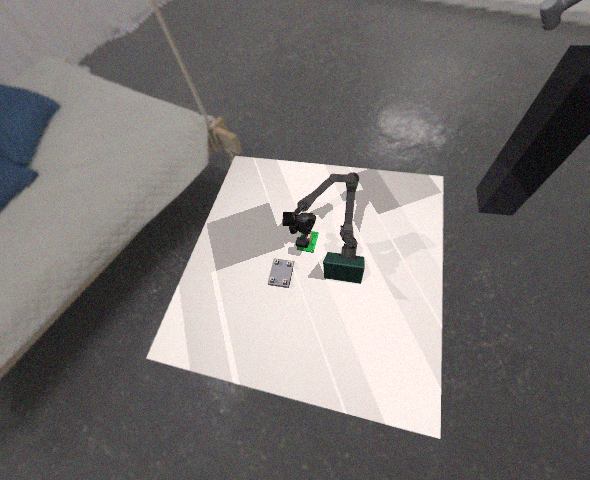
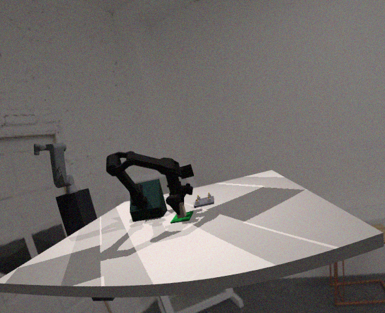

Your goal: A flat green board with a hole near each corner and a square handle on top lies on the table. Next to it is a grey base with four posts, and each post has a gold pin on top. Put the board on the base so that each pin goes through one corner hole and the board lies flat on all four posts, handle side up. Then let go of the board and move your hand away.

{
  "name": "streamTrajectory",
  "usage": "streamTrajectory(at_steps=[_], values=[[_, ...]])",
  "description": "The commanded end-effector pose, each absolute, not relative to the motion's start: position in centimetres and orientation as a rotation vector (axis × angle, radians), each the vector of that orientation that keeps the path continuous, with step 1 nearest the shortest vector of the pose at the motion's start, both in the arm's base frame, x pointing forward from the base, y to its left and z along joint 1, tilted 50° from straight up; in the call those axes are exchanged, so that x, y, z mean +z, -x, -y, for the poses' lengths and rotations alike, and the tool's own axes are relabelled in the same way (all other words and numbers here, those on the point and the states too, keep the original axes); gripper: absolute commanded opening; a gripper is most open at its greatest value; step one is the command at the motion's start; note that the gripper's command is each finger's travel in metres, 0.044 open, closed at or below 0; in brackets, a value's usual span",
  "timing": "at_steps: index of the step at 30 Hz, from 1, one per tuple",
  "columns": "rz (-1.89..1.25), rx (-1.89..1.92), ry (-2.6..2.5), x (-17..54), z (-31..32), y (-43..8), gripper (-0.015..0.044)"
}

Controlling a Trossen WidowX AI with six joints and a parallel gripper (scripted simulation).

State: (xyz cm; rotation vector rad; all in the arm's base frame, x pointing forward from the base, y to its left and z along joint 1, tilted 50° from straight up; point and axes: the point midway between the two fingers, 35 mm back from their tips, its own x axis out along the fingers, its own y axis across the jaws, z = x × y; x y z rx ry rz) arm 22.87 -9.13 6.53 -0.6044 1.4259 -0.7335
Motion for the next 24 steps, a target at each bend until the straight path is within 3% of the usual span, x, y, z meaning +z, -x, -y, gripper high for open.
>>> streamTrajectory(at_steps=[1,4,14,21,24], values=[[-1.425,-0.734,0.613,6.27,9.54,-22.78,0.0440],[-1.425,-0.734,0.613,6.14,9.72,-22.76,0.0440],[-1.425,-0.734,0.613,6.14,9.72,-22.76,0.0177],[-1.425,-0.734,0.613,6.14,9.72,-22.76,0.0131],[-1.425,-0.734,0.613,6.23,9.59,-22.79,0.0052]])
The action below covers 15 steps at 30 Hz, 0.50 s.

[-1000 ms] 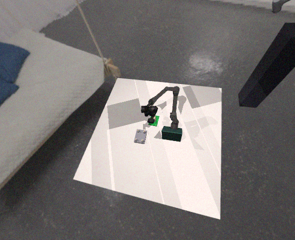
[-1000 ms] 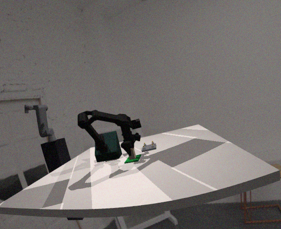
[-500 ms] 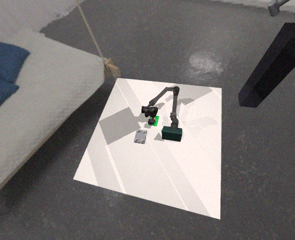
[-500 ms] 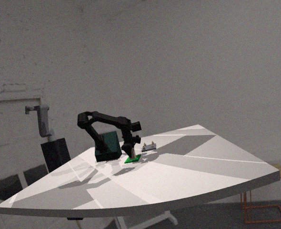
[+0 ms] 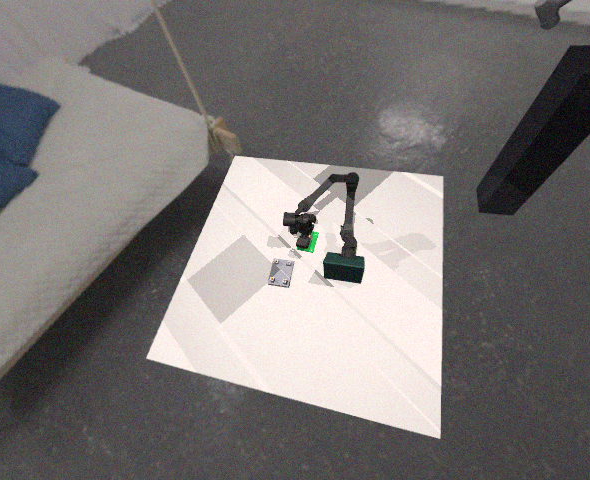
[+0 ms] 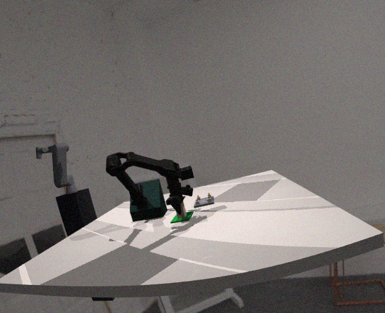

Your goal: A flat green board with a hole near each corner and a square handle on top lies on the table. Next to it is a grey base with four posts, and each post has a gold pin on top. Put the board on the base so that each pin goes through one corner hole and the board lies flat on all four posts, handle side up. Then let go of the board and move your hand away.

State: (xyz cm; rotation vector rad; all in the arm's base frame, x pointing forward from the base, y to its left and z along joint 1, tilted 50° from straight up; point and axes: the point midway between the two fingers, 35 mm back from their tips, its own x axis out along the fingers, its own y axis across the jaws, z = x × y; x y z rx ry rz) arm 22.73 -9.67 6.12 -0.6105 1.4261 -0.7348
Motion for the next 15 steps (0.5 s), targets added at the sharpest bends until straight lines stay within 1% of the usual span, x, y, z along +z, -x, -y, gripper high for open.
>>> streamTrajectory(at_steps=[1,2,15], values=[[-1.425,-0.733,0.612,6.3,9.4,-22.8,0.0026],[-1.425,-0.732,0.611,6.5,9.2,-22.9,0.0000],[-1.428,-0.724,0.606,8.4,6.7,-23.1,0.0000]])
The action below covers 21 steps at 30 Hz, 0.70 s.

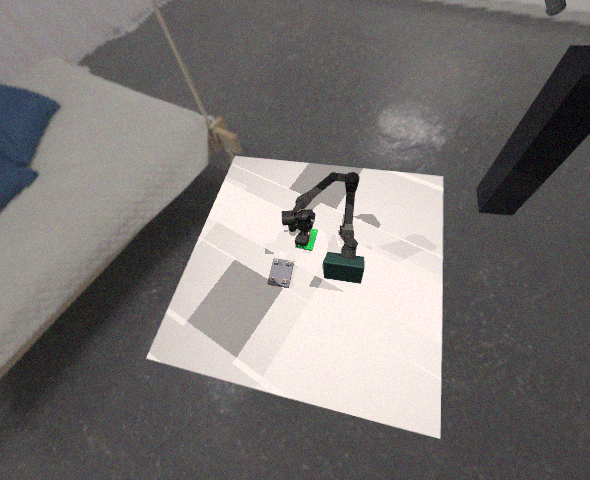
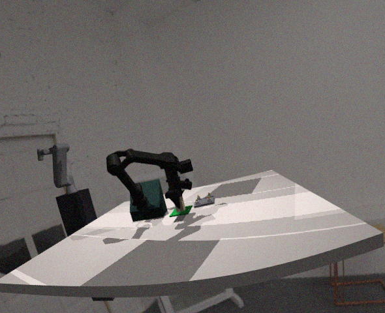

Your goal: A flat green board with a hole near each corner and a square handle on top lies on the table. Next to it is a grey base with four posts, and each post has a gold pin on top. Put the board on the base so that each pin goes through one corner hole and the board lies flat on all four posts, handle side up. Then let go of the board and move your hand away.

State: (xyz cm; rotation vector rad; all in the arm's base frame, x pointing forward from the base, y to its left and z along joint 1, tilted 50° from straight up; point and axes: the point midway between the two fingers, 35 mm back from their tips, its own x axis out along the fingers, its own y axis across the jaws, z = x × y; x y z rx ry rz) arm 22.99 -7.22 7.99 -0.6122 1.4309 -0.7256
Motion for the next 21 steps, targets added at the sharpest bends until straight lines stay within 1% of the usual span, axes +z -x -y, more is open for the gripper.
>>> streamTrajectory(at_steps=[1,21], values=[[-1.428,-0.724,0.606,8.5,6.5,-23.2,0.0000],[-1.427,-0.731,0.612,11.3,3.3,-22.9,0.0000]])
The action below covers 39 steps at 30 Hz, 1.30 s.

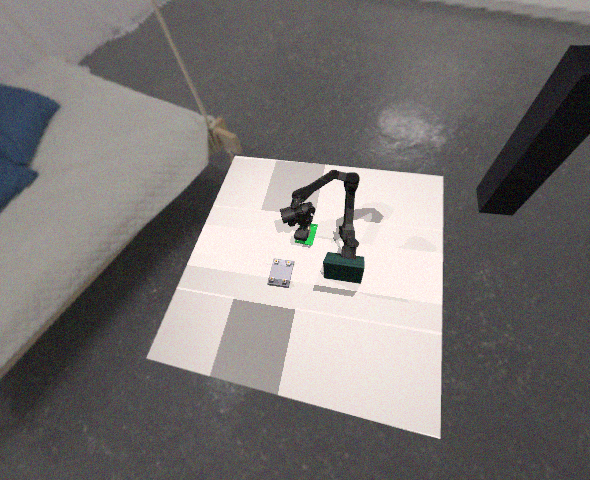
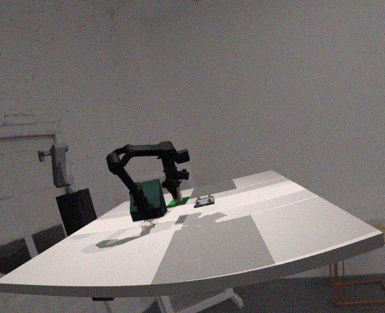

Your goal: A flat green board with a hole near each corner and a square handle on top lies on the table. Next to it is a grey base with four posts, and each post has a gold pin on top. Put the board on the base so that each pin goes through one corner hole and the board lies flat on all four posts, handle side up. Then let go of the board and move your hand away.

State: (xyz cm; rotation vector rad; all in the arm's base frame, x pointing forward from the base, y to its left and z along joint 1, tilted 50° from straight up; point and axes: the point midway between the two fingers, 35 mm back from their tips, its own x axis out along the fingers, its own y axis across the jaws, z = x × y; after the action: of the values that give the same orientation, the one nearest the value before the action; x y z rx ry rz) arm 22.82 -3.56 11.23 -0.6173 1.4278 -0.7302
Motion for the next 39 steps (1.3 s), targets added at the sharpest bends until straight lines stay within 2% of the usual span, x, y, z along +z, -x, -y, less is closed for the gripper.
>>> streamTrajectory(at_steps=[1,39], values=[[-1.428,-0.731,0.612,11.3,3.2,-23.1,0.0000],[-1.439,-0.701,0.626,6.9,-2.0,-28.8,0.0000]])
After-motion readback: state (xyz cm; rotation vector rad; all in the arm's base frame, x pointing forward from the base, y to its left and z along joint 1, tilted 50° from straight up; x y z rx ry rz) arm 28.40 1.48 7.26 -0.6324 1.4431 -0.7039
